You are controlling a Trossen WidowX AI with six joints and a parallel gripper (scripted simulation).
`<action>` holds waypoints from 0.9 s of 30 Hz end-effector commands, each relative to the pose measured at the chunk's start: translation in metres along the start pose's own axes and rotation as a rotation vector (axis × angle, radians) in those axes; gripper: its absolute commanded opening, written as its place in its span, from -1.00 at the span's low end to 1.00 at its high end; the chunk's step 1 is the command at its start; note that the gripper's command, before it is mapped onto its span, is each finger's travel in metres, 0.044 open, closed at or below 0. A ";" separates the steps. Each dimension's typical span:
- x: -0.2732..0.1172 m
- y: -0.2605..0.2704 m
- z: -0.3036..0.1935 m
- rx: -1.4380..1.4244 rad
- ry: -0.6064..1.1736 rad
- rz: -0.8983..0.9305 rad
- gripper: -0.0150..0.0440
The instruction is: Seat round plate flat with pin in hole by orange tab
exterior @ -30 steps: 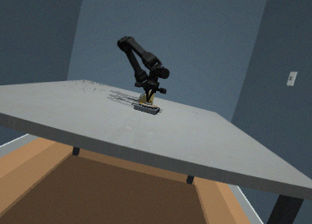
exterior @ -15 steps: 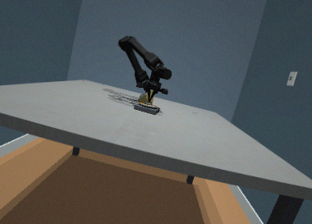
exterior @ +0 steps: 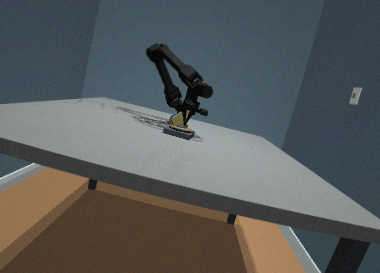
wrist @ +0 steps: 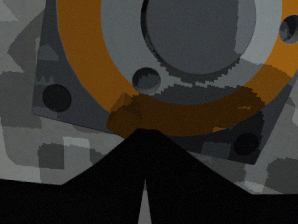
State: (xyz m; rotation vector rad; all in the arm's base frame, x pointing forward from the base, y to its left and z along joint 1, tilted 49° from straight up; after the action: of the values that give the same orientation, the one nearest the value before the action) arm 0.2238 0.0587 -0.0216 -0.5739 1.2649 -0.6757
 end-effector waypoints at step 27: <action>-0.003 0.035 0.017 0.007 0.001 0.006 -0.49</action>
State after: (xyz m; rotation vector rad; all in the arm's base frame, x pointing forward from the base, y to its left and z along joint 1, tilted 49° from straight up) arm 0.2415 0.0821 -0.0383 -0.5653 1.2655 -0.6725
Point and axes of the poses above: the point midway between the two fingers, 35 mm back from their tips, its own x axis out along the fingers, its own y axis across the jaws, z = x × y, the point moved 1 cm from there along -x, back along the fingers, and after that the axes turned 12 degrees about x, right-handed, at the moved point
